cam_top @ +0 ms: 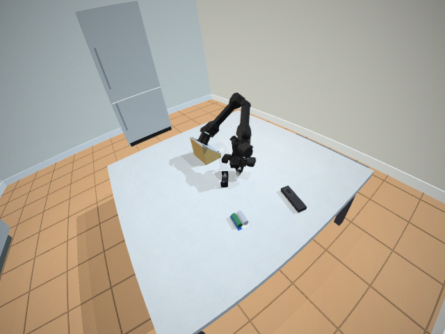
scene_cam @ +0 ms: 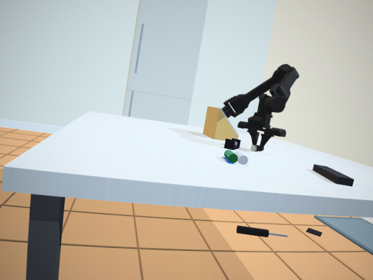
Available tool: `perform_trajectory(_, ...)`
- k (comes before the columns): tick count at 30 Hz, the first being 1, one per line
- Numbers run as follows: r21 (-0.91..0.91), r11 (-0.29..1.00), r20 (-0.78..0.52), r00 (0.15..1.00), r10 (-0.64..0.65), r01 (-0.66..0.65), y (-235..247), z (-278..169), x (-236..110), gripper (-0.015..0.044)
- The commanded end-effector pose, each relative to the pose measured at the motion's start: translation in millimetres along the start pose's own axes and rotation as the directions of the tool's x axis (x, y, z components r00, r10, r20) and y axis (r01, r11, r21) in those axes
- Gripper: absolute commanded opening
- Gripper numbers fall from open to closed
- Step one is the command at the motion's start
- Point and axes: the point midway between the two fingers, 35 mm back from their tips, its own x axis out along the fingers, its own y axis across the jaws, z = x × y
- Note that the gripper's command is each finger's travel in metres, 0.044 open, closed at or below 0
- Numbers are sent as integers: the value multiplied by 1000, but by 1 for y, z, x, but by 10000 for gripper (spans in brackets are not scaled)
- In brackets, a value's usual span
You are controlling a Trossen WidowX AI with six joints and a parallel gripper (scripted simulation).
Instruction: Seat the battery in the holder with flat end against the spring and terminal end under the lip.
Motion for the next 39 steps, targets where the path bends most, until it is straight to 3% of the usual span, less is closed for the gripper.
perform_trajectory(1, 5, 1000, -5, 1000, 0, 0, 0, 0, -4, 87)
perform_trajectory(7, 5, 1000, -4, 1000, 0, 0, -1, 0, -48, 87)
perform_trajectory(12, -10, 1000, -2, 1000, -1, 1, -2, 5, -50, 87)
perform_trajectory(25, -307, 952, 9, 1000, 0, 3, -54, 95, -76, 87)
perform_trajectory(39, -334, 943, 52, 999, 12, 6, -58, 99, -68, 87)
